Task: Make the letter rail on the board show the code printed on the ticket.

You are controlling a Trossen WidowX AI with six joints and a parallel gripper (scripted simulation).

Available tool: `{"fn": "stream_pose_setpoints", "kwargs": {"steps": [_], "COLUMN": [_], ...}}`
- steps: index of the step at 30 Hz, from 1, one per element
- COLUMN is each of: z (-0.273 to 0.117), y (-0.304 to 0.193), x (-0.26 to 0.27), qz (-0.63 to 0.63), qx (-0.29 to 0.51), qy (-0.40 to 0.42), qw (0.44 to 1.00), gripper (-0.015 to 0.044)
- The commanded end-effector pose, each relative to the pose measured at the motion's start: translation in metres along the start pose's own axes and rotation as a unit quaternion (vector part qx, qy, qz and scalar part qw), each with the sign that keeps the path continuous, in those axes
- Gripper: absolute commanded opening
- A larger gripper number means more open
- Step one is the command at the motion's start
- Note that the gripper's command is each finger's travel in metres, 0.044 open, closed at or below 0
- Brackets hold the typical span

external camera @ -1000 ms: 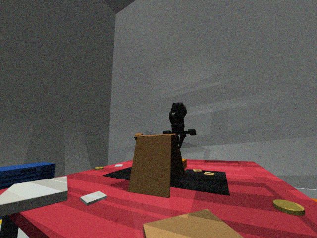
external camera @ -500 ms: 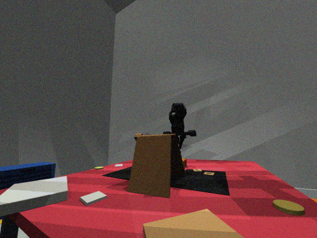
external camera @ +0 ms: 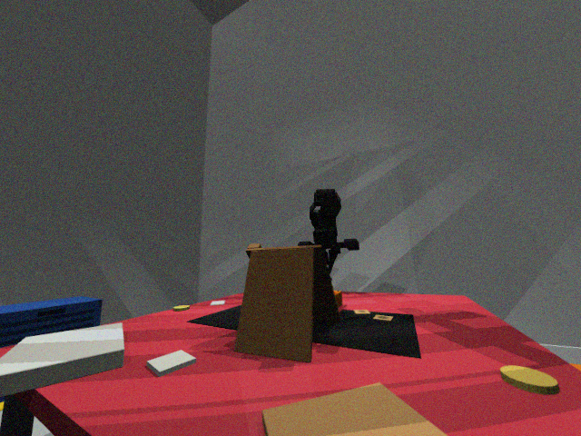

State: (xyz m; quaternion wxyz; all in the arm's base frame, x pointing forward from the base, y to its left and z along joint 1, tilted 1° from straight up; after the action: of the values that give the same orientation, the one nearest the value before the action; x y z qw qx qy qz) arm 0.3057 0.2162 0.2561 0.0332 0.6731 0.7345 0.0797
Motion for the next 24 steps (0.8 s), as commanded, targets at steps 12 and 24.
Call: {"fn": "stream_pose_setpoints", "kwargs": {"steps": [12, 24], "z": [0.0012, 0.0016], "y": [0.0002, 0.001], "x": [-0.0051, -0.009], "qz": [-0.003, -0.003], "qx": [0.002, 0.002], "qy": [0.001, 0.001], "qw": [1.0, 1.0], "gripper": [0.0, 0.0]}}
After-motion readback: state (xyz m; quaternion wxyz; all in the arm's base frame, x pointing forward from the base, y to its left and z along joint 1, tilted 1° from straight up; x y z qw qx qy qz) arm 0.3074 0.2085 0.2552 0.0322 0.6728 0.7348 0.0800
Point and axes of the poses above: the point midway between the two fingers, 35 mm back from their tips, its own z axis out along the fingers, its own x axis across the jaws, y = z × x, the point moved 9 cm from there along -z, back along the fingers, and after that the axes turned 11 degrees about z, right-handed, at the moved point
